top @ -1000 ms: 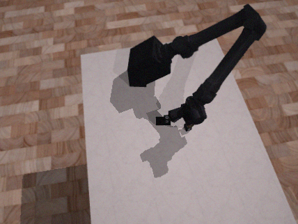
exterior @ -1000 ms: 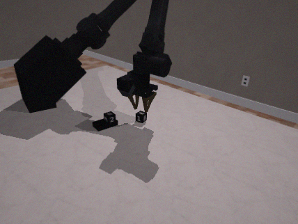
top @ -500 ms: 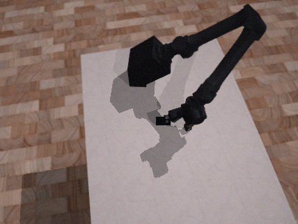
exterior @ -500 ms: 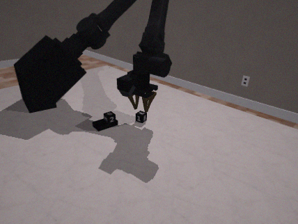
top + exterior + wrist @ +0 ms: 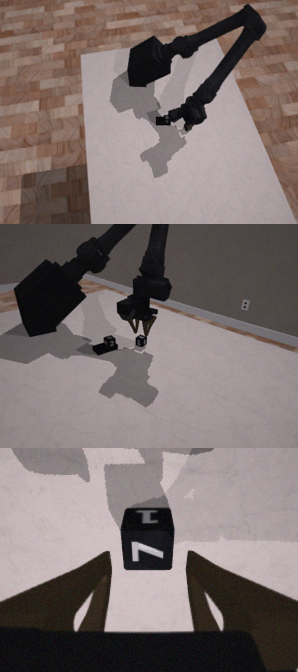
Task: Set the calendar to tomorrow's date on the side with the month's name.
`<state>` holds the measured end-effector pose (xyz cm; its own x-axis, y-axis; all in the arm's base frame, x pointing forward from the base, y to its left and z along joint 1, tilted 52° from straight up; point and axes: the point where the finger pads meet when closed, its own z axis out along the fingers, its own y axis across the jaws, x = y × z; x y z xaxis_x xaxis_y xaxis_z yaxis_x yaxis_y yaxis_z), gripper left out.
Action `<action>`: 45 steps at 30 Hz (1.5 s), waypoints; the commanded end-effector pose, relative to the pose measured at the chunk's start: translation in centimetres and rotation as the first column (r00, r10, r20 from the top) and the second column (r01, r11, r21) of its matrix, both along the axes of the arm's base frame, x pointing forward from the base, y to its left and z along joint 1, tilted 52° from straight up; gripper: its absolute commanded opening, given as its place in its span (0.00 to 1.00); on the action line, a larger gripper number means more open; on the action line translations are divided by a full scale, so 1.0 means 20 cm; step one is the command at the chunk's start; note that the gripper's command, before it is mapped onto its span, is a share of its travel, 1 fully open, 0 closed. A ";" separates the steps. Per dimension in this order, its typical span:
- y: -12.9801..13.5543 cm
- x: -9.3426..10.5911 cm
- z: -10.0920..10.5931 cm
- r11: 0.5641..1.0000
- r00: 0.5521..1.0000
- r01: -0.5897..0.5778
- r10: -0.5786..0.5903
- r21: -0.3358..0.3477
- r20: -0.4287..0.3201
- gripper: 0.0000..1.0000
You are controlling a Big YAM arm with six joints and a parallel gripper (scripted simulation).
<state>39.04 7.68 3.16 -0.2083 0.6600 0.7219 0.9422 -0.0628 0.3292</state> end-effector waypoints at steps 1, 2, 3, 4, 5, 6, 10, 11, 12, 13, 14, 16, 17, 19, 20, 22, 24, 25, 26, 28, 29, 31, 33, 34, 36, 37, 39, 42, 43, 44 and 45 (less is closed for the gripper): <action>0.03 0.03 0.05 1.000 1.000 -0.007 0.008 -0.006 0.020 0.47; 0.03 0.03 0.05 1.000 1.000 -0.007 0.008 -0.006 0.020 0.47; 0.03 0.03 0.05 1.000 1.000 -0.007 0.008 -0.006 0.020 0.47; 0.03 0.03 0.05 1.000 1.000 -0.007 0.008 -0.006 0.021 0.47; 0.03 0.03 0.05 1.000 1.000 -0.007 0.008 -0.007 0.021 0.47; 0.03 0.04 0.05 1.000 1.000 -0.007 0.008 -0.007 0.021 0.47; 0.03 0.05 0.06 1.000 1.000 -0.007 0.008 -0.007 0.024 0.47; 0.03 0.05 0.06 1.000 1.000 -0.007 0.008 -0.007 0.024 0.47; 0.03 0.05 0.06 1.000 1.000 -0.007 0.008 -0.007 0.025 0.47; 0.03 0.05 0.06 1.000 1.000 -0.007 0.008 -0.007 0.025 0.47; 0.03 0.05 0.06 1.000 1.000 -0.007 0.008 -0.007 0.025 0.47; 0.03 0.05 0.06 1.000 1.000 -0.007 0.008 -0.007 0.025 0.47; 0.03 0.05 0.06 1.000 1.000 -0.007 0.008 -0.007 0.025 0.47; 0.03 0.05 0.06 1.000 1.000 -0.007 0.008 -0.007 0.025 0.47; 0.03 0.05 0.06 1.000 1.000 -0.007 0.008 -0.007 0.025 0.47; 0.03 0.05 0.06 1.000 1.000 -0.007 0.008 -0.007 0.025 0.47; 0.03 0.05 0.06 1.000 1.000 -0.007 0.008 -0.007 0.025 0.47; 0.03 0.05 0.06 1.000 1.000 -0.007 0.008 -0.007 0.025 0.47; 0.03 0.05 0.06 1.000 1.000 -0.007 0.008 -0.007 0.025 0.47; 0.03 0.05 0.06 1.000 1.000 -0.007 0.008 -0.007 0.025 0.47; 0.03 0.05 0.06 1.000 1.000 -0.007 0.008 -0.007 0.025 0.47; 0.03 0.05 0.06 1.000 1.000 -0.007 0.008 -0.007 0.025 0.47; 0.03 0.05 0.06 1.000 1.000 -0.007 0.008 -0.007 0.025 0.47; 0.03 0.05 0.06 1.000 1.000 -0.007 0.008 -0.007 0.025 0.47; 0.03 0.05 0.06 1.000 1.000 -0.007 0.008 -0.007 0.025 0.47; 0.03 0.05 0.06 1.000 1.000 -0.007 0.008 -0.007 0.025 0.47; 0.03 0.05 0.06 1.000 1.000 -0.007 0.008 -0.007 0.025 0.47; 0.03 0.05 0.06 1.000 1.000 -0.007 0.008 -0.007 0.025 0.47; 0.03 0.05 0.06 1.000 1.000 -0.007 0.008 -0.007 0.025 0.47; 0.03 0.05 0.06 1.000 1.000 -0.007 0.008 -0.007 0.025 0.47; 0.03 0.05 0.06 1.000 1.000 -0.007 0.008 -0.007 0.025 0.47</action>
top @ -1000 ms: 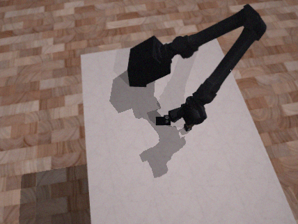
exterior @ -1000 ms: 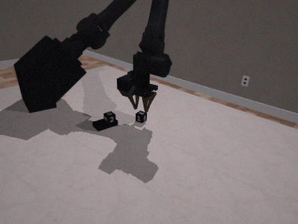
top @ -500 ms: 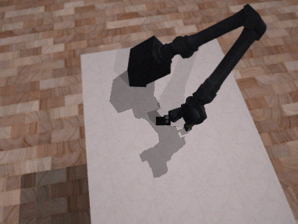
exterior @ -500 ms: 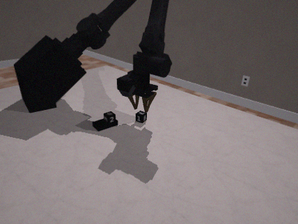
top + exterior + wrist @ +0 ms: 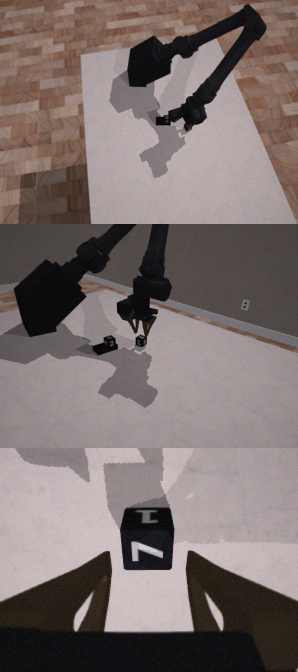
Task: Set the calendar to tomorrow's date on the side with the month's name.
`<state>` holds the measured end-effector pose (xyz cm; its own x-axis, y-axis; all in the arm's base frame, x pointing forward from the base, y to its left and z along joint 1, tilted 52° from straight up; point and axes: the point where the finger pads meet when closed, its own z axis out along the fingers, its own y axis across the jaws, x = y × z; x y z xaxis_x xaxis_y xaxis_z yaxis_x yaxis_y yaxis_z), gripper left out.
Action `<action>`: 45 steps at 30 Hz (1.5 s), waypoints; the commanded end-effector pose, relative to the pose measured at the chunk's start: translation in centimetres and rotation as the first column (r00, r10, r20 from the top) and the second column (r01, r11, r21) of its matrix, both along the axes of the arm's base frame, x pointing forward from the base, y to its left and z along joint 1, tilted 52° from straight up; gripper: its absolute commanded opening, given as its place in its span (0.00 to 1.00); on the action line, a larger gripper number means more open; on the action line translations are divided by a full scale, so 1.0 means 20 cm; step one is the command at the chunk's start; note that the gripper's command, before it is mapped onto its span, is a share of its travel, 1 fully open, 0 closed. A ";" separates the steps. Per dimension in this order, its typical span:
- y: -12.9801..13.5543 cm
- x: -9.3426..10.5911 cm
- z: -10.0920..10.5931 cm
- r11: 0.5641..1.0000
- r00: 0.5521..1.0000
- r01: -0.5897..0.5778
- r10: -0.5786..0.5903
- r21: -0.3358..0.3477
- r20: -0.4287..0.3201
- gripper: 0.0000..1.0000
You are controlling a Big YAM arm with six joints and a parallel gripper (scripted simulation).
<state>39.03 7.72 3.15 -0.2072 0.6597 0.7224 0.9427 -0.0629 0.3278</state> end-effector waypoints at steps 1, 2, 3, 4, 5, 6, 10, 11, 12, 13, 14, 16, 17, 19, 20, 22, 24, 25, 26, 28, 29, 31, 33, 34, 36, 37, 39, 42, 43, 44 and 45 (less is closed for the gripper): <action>0.02 0.05 0.06 1.000 1.000 -0.007 0.008 -0.007 0.027 0.47; 0.02 0.05 0.06 1.000 1.000 -0.007 0.008 -0.007 0.027 0.47; 0.02 0.05 0.06 1.000 1.000 -0.007 0.008 -0.007 0.027 0.47; 0.02 0.05 0.06 1.000 1.000 -0.007 0.008 -0.007 0.027 0.47; 0.02 0.05 0.06 1.000 1.000 -0.007 0.008 -0.007 0.027 0.47; 0.02 0.05 0.06 1.000 1.000 -0.007 0.008 -0.007 0.027 0.47; 0.02 0.05 0.06 1.000 1.000 -0.007 0.008 -0.008 0.029 0.47; 0.02 0.06 0.05 1.000 0.999 -0.007 0.008 -0.008 0.031 0.47; 0.03 0.06 0.05 1.000 0.999 -0.007 0.007 -0.008 0.031 0.47; 0.03 0.05 0.03 1.000 1.000 -0.007 0.007 -0.007 0.024 0.47; 0.03 0.04 0.01 1.000 1.000 -0.007 0.007 -0.006 0.015 0.47; 0.04 0.03 -0.01 1.000 1.000 -0.007 0.007 -0.005 0.004 0.47; 0.05 0.03 -0.02 1.000 1.000 -0.007 0.007 -0.004 0.001 0.47; 0.06 0.01 -0.04 1.000 1.000 -0.007 0.007 -0.004 -0.005 0.47; 0.07 0.01 -0.05 1.000 1.000 -0.007 0.007 -0.004 -0.007 0.47; 0.08 0.02 -0.06 1.000 1.000 -0.007 0.007 -0.004 -0.006 0.47; 0.09 0.03 -0.06 1.000 1.000 -0.007 0.007 -0.004 -0.003 0.47; 0.09 0.03 -0.06 1.000 1.000 -0.007 0.007 -0.004 -0.003 0.47; 0.10 0.04 -0.06 1.000 1.000 -0.007 0.007 -0.004 0.000 0.47; 0.11 0.03 -0.08 1.000 1.000 -0.007 0.007 -0.004 -0.004 0.47; 0.12 0.03 -0.08 1.000 1.000 -0.007 0.007 -0.003 -0.006 0.47; 0.13 0.03 -0.09 1.000 1.000 -0.007 0.007 -0.003 -0.006 0.47; 0.13 0.05 -0.09 1.000 1.000 -0.007 0.007 -0.003 -0.002 0.47; 0.14 0.05 -0.09 1.000 1.000 -0.007 0.007 -0.003 -0.002 0.47; 0.14 0.05 -0.10 1.000 1.000 -0.007 0.007 -0.003 -0.003 0.47; 0.14 0.05 -0.09 1.000 1.000 -0.007 0.007 -0.003 0.003 0.47; 0.14 0.04 -0.08 1.000 1.000 -0.007 0.007 -0.003 -0.003 0.47; 0.14 0.04 -0.08 1.000 1.000 -0.007 0.007 -0.003 -0.003 0.47; 0.14 0.04 -0.08 1.000 1.000 -0.007 0.007 -0.003 -0.002 0.47; 0.14 0.04 -0.08 1.000 1.000 -0.007 0.007 -0.003 -0.002 0.47; 0.14 0.04 -0.08 1.000 1.000 -0.007 0.007 -0.003 -0.002 0.47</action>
